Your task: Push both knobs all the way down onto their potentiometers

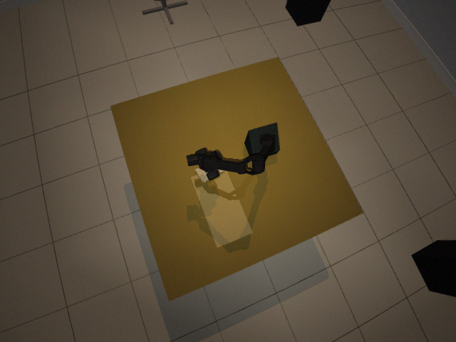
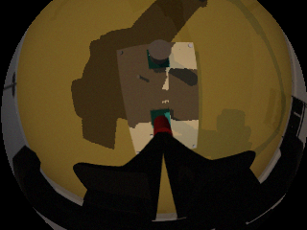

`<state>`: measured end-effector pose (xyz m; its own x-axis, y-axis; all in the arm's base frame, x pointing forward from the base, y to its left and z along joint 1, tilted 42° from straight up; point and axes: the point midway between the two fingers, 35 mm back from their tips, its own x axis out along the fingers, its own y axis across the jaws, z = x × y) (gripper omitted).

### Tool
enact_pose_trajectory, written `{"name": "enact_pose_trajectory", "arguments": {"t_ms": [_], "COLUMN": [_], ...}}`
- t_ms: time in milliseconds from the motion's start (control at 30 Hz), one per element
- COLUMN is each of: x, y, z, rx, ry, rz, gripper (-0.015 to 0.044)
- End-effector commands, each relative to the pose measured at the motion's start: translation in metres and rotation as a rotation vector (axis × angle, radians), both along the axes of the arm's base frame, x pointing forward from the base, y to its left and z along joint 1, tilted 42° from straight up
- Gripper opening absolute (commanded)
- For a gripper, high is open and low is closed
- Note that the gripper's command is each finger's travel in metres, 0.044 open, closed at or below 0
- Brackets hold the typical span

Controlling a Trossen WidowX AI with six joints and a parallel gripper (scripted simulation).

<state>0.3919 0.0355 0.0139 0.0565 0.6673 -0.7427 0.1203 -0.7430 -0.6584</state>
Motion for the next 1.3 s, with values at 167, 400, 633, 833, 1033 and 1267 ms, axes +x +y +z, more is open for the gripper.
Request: {"name": "enact_pose_trajectory", "arguments": {"t_ms": [167, 400, 633, 833, 1033, 1267], "x": [0.0009, 0.0009, 0.0009, 0.0011, 0.0011, 0.0011], "y": [0.0043, 0.0054, 0.0054, 0.0068, 0.0068, 0.0080], "z": [-0.0017, -0.0030, -0.0030, -0.0045, -0.0045, -0.0058], "rx": [0.001, 0.001, 0.001, 0.001, 0.001, 0.001], "ry": [-0.002, -0.002, -0.002, -0.002, -0.002, -0.002], "rz": [0.006, 0.006, 0.006, 0.006, 0.006, 0.006], "gripper": [0.0000, 0.0000, 0.0000, 0.0000, 0.0000, 0.0000]}}
